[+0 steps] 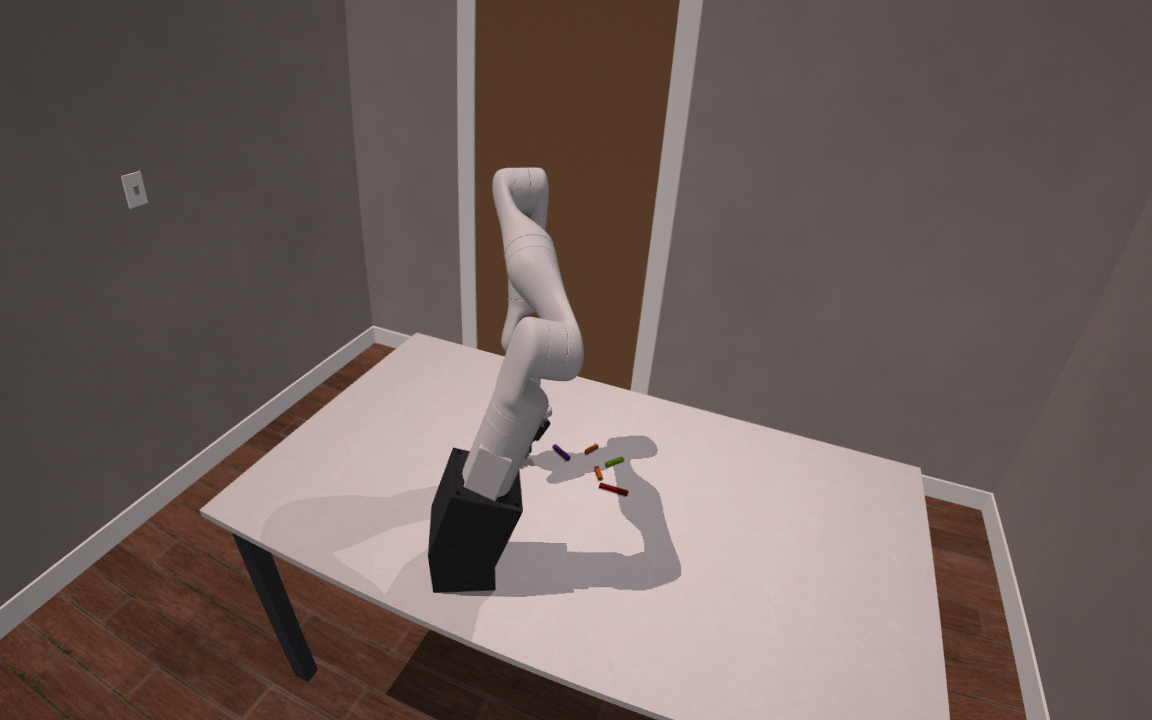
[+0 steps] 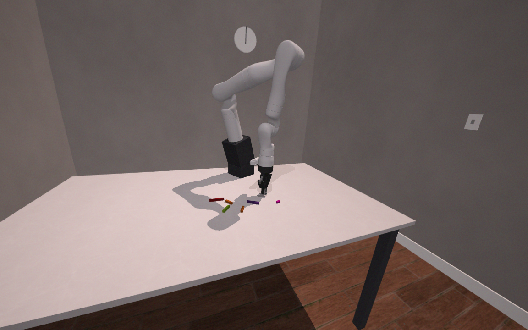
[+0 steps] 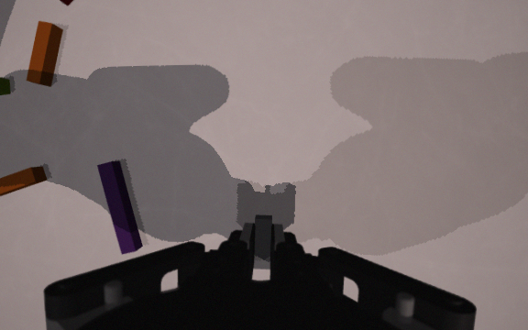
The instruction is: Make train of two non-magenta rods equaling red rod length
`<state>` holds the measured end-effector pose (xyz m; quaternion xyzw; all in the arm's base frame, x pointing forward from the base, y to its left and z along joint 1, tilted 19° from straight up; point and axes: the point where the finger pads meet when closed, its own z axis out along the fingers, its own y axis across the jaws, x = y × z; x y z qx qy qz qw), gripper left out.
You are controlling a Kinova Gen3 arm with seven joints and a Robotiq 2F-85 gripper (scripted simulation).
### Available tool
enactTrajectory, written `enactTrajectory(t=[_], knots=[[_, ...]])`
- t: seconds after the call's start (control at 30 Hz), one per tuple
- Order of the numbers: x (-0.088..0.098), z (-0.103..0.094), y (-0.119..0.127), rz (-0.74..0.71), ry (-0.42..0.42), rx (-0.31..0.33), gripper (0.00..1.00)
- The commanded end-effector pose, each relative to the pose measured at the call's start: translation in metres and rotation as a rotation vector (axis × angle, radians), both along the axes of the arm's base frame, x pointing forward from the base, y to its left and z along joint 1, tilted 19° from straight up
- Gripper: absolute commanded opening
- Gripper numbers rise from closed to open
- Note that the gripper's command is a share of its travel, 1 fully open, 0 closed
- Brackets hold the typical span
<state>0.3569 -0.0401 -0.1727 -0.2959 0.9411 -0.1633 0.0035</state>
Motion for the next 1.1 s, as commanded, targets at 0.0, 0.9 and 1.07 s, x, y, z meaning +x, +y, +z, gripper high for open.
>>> enactTrajectory(t=[0.0,0.9,1.07], knots=[[0.0004,0.0004,0.0005,0.001,-0.001,0.000,0.05],[0.0005,-0.0008,0.0001,0.001,-0.001,0.000,0.05],[0.0009,-0.0045,-0.0011,0.001,-0.001,0.000,0.05]])
